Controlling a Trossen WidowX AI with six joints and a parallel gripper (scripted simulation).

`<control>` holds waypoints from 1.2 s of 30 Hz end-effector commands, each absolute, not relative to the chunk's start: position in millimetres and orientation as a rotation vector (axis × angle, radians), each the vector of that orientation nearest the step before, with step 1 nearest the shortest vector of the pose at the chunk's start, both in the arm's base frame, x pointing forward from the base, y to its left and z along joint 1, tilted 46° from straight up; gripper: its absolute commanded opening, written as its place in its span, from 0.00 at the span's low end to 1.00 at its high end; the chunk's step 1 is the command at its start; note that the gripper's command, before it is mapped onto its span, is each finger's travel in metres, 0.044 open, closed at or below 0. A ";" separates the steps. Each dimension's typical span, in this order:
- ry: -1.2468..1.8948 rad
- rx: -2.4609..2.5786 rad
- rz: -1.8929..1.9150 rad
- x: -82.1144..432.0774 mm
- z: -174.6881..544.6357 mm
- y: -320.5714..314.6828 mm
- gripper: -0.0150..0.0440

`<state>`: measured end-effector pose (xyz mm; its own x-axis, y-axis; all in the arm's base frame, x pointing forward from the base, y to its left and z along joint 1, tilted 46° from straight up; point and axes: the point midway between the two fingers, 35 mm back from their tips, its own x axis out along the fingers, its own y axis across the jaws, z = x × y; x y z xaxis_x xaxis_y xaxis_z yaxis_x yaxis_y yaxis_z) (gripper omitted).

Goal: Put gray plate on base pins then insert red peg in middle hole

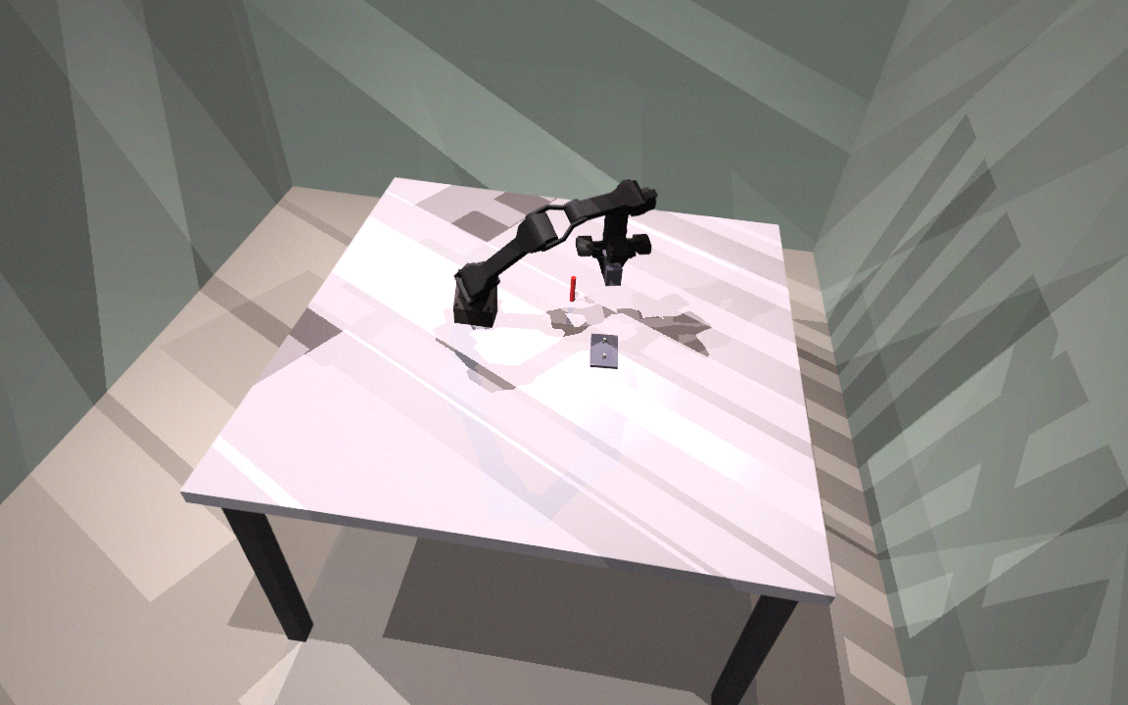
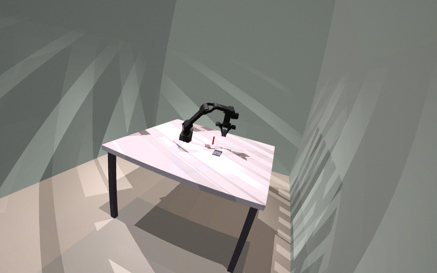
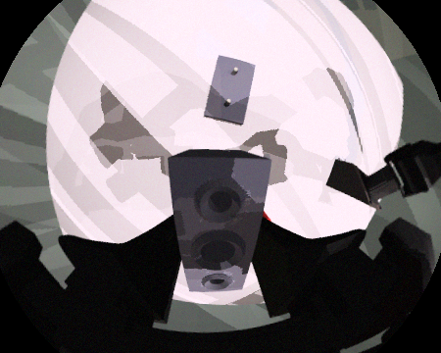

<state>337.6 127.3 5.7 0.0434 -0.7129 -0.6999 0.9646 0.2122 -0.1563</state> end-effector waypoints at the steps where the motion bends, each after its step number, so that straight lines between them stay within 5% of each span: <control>1: 0.763 0.426 -1.345 340.2 10.6 122.9 0.25; 36: 0.697 0.517 -1.384 359.1 45.9 16.3 0.25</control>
